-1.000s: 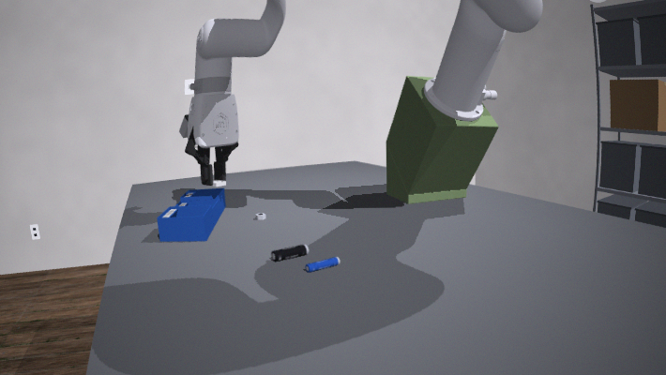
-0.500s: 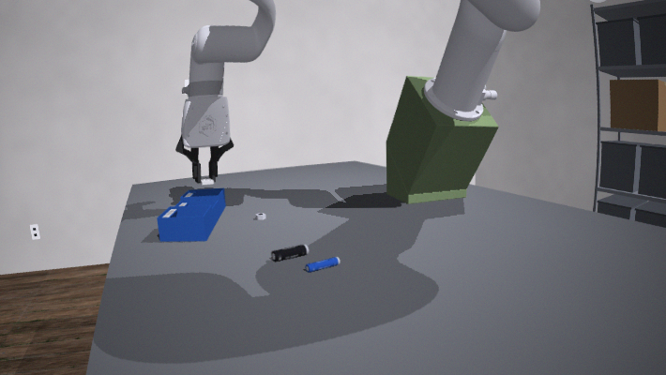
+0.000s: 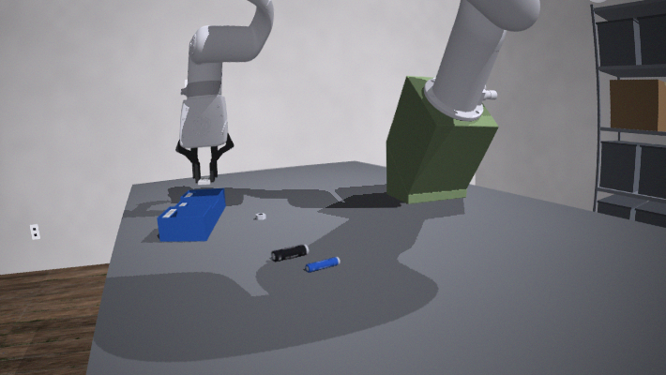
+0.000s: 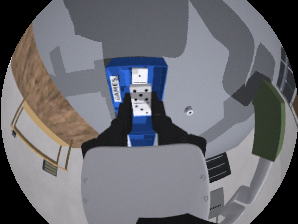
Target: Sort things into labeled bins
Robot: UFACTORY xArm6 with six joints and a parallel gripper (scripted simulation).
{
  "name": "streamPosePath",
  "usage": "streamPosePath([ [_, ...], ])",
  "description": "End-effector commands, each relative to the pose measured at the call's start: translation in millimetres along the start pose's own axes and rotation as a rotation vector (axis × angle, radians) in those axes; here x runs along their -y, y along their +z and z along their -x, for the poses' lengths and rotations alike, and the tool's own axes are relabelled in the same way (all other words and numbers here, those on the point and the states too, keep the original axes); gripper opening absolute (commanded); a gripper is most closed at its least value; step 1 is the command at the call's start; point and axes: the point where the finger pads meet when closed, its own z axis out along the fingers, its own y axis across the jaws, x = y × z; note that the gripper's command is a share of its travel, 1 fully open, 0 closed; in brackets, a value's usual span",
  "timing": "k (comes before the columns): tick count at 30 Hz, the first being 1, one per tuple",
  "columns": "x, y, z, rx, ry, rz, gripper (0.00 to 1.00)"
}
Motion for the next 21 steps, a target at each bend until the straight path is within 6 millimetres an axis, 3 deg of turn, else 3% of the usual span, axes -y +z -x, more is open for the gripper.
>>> streamPosePath([
  [1, 1.6, -1.7, 0.1, 0.0, 0.054, 0.015, 0.0],
  [15, 1.9, -1.7, 0.3, 0.0, 0.054, 0.015, 0.0],
  [21, 1.7, 10.3, 0.3, 0.0, 0.054, 0.016, 0.0],
])
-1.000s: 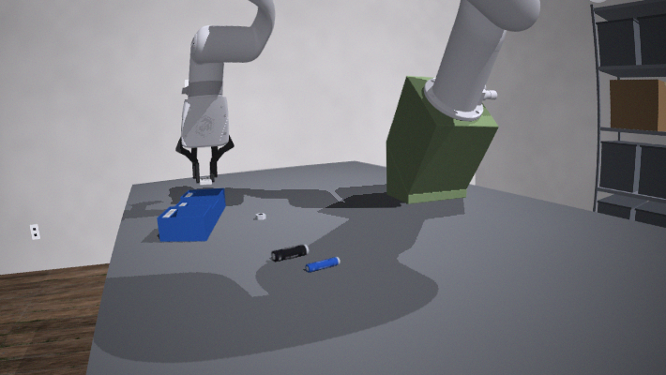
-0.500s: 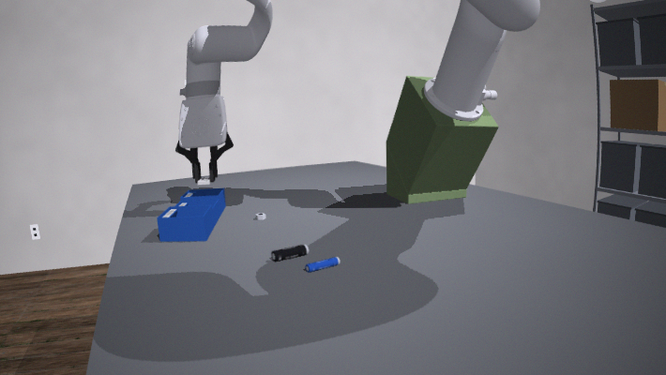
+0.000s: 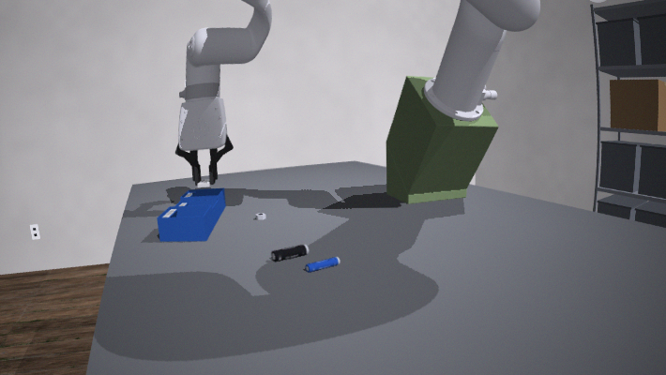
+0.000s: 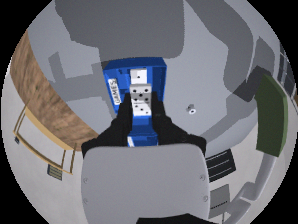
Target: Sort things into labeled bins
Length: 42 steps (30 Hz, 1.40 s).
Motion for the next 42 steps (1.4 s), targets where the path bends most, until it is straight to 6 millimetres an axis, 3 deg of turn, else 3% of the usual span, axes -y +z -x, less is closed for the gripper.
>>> streamPosePath([
  [1, 1.4, 7.6, -0.2, -0.001, -0.001, -0.003, 0.0],
  [15, 1.4, 31.1, -0.1, -0.001, -0.001, -0.003, 0.0],
  [30, 1.6, 31.1, -0.2, -0.001, -0.001, -0.003, 0.0],
  [31, 1.6, 31.1, -0.2, -0.001, -0.001, -0.003, 0.31],
  [42, 1.7, 31.0, -0.2, -0.001, -0.001, -0.003, 0.31],
])
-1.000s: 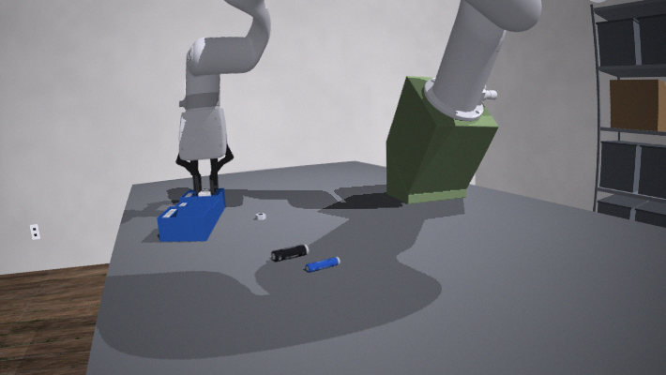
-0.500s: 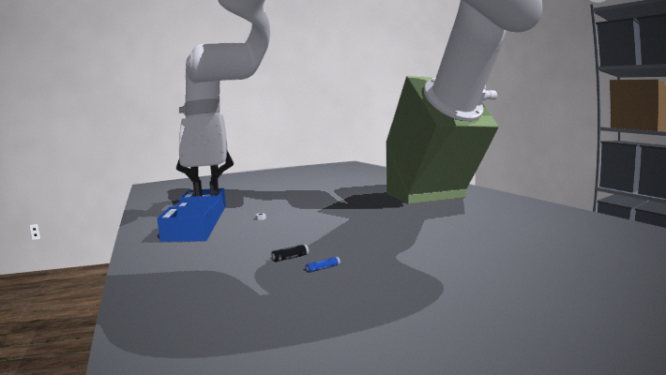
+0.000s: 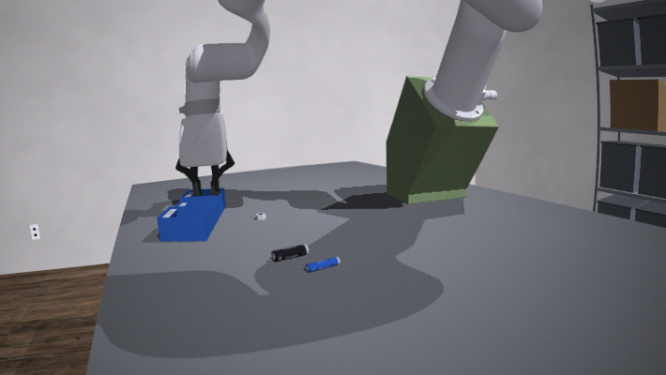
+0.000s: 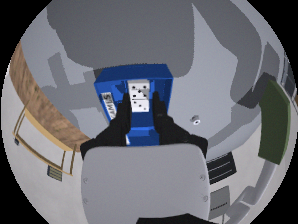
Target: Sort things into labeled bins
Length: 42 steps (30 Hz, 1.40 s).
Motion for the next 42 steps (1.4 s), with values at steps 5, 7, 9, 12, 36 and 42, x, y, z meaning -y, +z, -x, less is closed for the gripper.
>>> streamPosePath([
  [5, 1.7, -1.7, -0.1, -0.001, -0.001, -0.004, 0.31],
  [7, 1.6, -2.9, -0.1, -0.001, -0.001, -0.004, 0.31],
  [9, 1.6, -5.6, -0.1, -0.001, -0.001, -0.004, 0.31],
  [12, 1.6, -9.6, -0.1, -0.001, -0.001, -0.004, 0.31],
  [36, 1.6, -39.1, -0.1, -0.001, -0.001, -0.004, 0.31],
  [42, -2.8, -39.3, 7.1, -0.001, 0.049, -0.004, 0.23],
])
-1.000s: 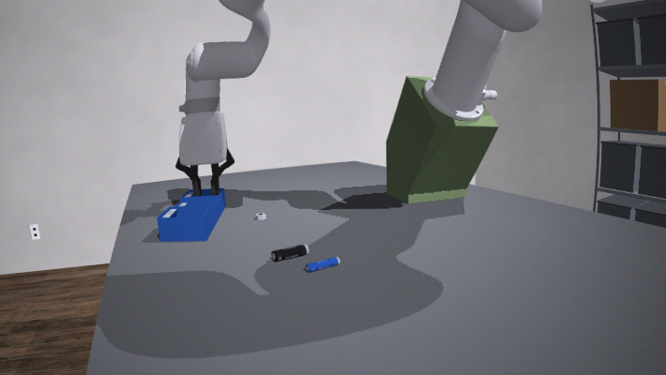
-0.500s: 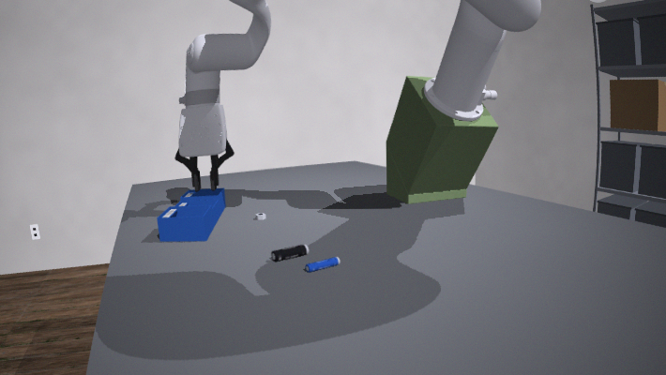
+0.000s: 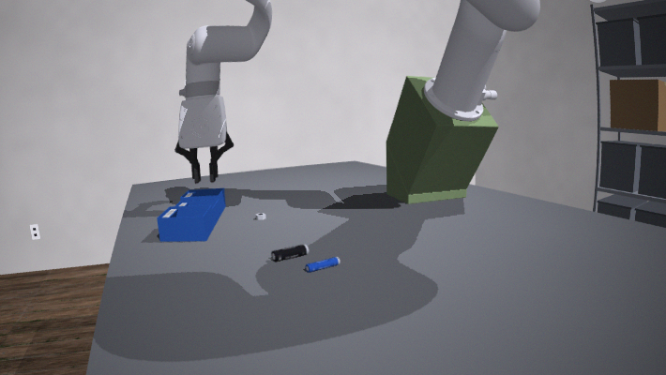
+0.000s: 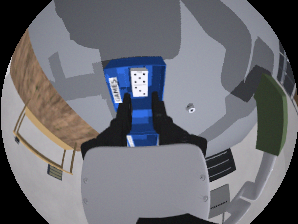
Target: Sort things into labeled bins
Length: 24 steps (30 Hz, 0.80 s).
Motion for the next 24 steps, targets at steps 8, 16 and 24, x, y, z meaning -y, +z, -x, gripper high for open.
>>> streamPosePath([
  [8, -28.3, -3.5, 50.1, 0.002, 0.247, -0.002, 0.23],
  [16, -62.4, -5.1, 107.5, 0.014, 0.497, 0.008, 0.23],
  [24, -92.0, -6.4, 157.4, 0.024, 0.684, 0.019, 0.23],
])
